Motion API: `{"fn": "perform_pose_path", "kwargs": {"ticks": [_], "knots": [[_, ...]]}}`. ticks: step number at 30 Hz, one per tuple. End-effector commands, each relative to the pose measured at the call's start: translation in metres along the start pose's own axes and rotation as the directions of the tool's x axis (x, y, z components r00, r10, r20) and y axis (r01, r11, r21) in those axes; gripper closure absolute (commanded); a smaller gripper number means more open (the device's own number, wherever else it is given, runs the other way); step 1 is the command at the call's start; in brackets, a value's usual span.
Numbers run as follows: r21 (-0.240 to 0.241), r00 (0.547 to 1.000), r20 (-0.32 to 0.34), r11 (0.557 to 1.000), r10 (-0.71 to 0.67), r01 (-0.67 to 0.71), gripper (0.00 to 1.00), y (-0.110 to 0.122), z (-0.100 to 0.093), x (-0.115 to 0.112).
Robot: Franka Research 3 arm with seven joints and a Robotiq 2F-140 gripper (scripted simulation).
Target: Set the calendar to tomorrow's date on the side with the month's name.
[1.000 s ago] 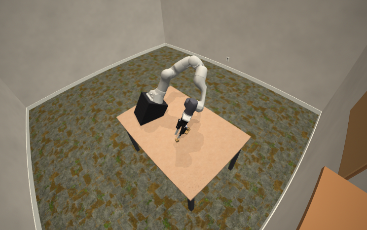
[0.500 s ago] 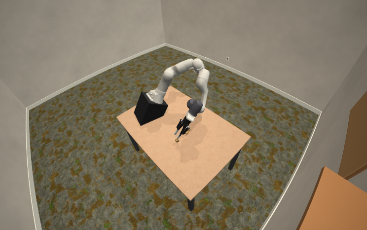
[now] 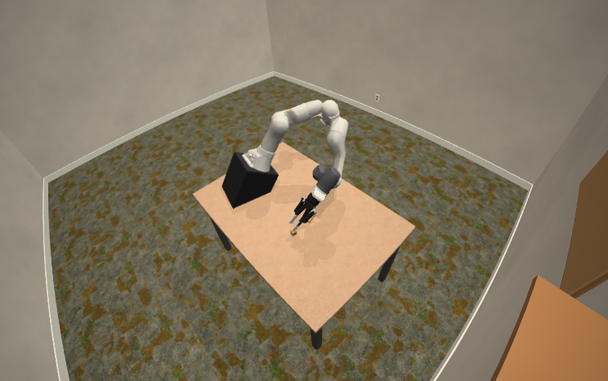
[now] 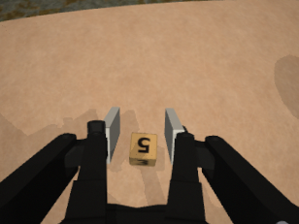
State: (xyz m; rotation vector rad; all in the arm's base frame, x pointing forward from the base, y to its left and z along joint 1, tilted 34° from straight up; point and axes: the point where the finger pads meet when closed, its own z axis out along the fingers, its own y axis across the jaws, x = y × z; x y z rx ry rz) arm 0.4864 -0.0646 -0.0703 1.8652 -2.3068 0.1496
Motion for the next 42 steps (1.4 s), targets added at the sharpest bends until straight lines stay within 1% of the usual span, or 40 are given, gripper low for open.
{"fn": "perform_pose_path", "kwargs": {"ticks": [1, 22, 42], "knots": [[-0.008, 0.999, 0.001, 0.999, 0.046, -0.046, 0.71, 0.002, 0.000, -0.001], [-0.008, 0.999, 0.001, 0.999, 0.046, -0.046, 0.71, 0.001, 0.006, -0.007], [-0.008, 0.999, 0.001, 0.999, 0.046, -0.046, 0.71, 0.000, 0.028, -0.029]]}}
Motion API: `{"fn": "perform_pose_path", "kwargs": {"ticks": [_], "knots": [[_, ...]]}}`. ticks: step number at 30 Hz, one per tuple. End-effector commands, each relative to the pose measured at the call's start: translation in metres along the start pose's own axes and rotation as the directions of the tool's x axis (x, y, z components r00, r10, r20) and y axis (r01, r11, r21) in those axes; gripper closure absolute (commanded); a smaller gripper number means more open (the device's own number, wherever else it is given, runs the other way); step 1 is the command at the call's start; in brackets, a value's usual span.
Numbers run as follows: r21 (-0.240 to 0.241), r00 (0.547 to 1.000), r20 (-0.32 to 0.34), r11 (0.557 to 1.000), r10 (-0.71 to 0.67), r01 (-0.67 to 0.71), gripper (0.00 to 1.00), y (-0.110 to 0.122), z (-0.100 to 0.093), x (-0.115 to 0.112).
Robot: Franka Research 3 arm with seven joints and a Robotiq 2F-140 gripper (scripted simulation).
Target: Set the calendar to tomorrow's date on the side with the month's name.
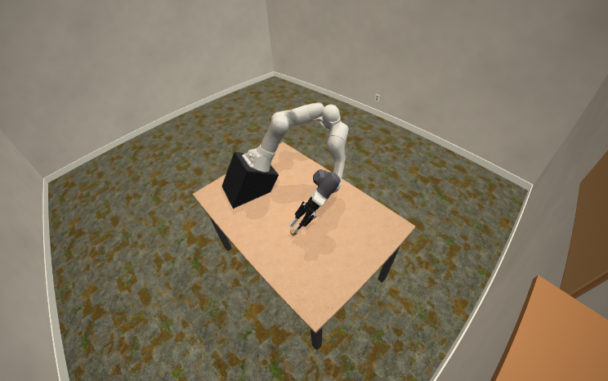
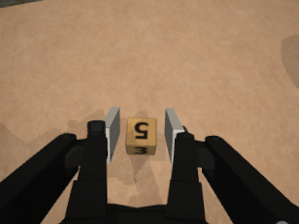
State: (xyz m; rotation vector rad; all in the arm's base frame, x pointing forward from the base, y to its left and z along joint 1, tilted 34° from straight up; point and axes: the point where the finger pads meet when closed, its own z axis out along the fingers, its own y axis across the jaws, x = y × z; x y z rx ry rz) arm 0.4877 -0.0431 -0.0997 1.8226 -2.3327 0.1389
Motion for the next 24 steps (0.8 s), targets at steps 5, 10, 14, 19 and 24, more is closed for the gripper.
{"fn": "perform_pose_path", "kwargs": {"ticks": [5, 10, 14, 19, 24], "knots": [[0.004, 1.000, 0.002, 1.000, 0.014, -0.014, 0.71, -0.002, 0.010, -0.009], [0.004, 1.000, 0.002, 1.000, 0.014, -0.014, 0.71, -0.002, 0.016, -0.015], [0.004, 1.000, 0.002, 1.000, 0.014, -0.014, 0.71, -0.002, 0.018, -0.017], [0.004, 1.000, 0.002, 1.000, 0.014, -0.014, 0.71, -0.002, 0.021, -0.021], [0.004, 1.000, 0.002, 1.000, 0.014, -0.014, 0.71, -0.002, 0.024, -0.023]]}}
